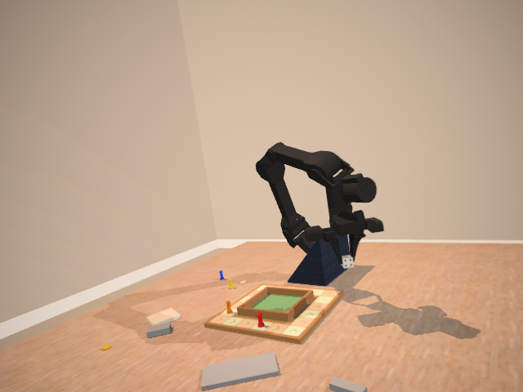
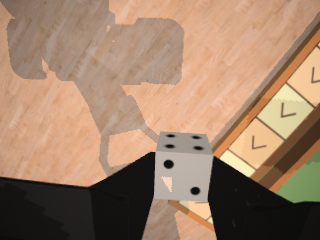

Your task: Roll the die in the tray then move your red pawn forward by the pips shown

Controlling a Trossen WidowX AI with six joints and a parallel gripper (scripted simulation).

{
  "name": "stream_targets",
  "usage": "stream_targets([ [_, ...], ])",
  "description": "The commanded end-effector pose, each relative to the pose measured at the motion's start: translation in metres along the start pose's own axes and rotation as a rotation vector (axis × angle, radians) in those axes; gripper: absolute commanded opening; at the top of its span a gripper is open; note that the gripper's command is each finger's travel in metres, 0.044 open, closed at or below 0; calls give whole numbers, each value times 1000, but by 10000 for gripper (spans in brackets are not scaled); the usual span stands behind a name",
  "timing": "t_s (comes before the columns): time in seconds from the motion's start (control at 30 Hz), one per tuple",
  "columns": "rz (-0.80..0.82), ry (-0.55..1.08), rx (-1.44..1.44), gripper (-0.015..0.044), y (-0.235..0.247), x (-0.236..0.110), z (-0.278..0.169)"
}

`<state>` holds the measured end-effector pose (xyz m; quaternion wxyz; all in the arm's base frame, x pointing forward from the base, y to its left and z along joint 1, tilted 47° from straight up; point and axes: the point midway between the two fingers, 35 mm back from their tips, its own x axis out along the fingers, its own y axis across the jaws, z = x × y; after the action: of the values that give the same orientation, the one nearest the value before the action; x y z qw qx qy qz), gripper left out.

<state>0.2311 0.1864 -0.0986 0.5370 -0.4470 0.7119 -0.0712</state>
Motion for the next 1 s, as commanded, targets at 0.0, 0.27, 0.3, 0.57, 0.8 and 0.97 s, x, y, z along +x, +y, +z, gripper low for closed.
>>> stream_targets([
  [0.0, 6, 4, -48, 0, -12, -2, -1],
  [0.27, 13, -5, -236, 0, -54, 2, -7],
  [0.3, 13, -6, -259, 0, -59, 2, -8],
  [0.57, 13, -10, -444, 0, -99, 9, -20],
  [0.8, 9, -8, -604, 0, -132, 17, -34],
  [0.97, 5, -3, -718, 0, -154, 24, -47],
])
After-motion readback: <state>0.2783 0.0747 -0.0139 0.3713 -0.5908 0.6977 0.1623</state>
